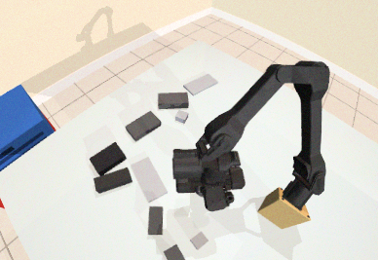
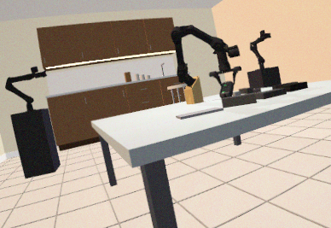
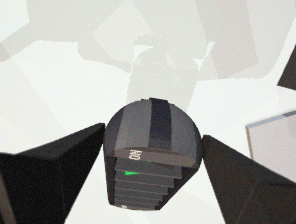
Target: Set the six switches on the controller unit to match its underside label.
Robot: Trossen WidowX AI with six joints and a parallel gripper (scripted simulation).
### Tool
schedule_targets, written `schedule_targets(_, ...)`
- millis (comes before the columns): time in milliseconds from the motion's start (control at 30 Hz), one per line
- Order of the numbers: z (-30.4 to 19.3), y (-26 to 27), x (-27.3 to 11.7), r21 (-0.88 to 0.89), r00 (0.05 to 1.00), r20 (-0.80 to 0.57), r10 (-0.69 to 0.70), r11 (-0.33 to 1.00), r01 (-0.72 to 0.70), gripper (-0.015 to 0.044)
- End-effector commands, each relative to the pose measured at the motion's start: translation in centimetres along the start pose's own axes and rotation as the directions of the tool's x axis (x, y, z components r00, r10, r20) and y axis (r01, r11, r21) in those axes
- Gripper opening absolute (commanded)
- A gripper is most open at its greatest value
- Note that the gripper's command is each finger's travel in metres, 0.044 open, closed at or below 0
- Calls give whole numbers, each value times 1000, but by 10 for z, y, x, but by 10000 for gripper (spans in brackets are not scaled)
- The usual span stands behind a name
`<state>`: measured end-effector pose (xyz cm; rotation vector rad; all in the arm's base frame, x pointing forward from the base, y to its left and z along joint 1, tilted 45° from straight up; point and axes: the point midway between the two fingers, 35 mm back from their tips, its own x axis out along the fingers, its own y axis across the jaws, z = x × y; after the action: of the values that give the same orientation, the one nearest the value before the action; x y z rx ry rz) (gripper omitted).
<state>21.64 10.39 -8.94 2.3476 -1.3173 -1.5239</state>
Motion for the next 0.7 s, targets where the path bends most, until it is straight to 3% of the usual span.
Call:
schedule_targets(0, -2, 3, 6, 11, 1000, -16, 14, 1000, -13, 338)
schedule_targets(667, 5, 3, 20, 11, 1000, -16, 14, 1000, -14, 338)
